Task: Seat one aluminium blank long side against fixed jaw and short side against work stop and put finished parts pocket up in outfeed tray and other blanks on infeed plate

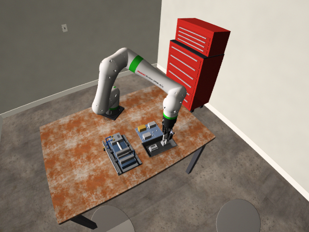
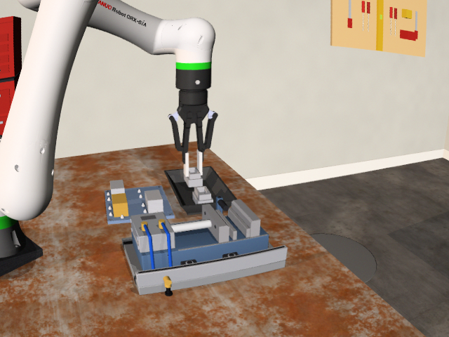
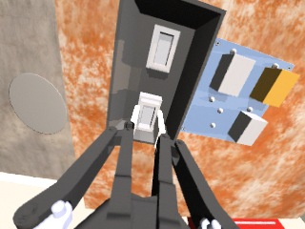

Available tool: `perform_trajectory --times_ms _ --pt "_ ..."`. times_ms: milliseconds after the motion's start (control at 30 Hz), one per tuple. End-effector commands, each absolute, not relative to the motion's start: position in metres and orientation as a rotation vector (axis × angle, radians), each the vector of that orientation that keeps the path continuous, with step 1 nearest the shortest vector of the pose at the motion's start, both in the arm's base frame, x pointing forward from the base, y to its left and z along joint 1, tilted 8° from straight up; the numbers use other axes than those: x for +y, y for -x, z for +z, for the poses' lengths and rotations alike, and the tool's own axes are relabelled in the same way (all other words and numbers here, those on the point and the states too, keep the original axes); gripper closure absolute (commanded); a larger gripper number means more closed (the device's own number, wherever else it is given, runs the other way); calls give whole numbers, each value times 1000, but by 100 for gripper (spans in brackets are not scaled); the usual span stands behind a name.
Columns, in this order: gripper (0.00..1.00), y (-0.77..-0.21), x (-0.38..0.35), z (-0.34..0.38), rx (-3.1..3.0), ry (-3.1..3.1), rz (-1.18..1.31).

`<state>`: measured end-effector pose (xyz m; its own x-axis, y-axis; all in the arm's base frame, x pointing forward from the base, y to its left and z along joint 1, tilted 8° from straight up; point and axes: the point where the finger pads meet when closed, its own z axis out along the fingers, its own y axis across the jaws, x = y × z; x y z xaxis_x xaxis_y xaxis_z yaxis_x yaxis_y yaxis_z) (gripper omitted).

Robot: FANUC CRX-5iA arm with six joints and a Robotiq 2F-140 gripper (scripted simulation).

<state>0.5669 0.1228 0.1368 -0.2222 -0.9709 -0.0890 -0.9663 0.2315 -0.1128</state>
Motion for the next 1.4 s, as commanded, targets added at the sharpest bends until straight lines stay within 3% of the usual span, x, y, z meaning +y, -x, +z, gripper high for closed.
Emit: perform_trajectory --times_ms 0,1367 --pt "100 -567 123 137 2351 1864 -50" --pt "100 -568 123 131 2351 1864 -50"
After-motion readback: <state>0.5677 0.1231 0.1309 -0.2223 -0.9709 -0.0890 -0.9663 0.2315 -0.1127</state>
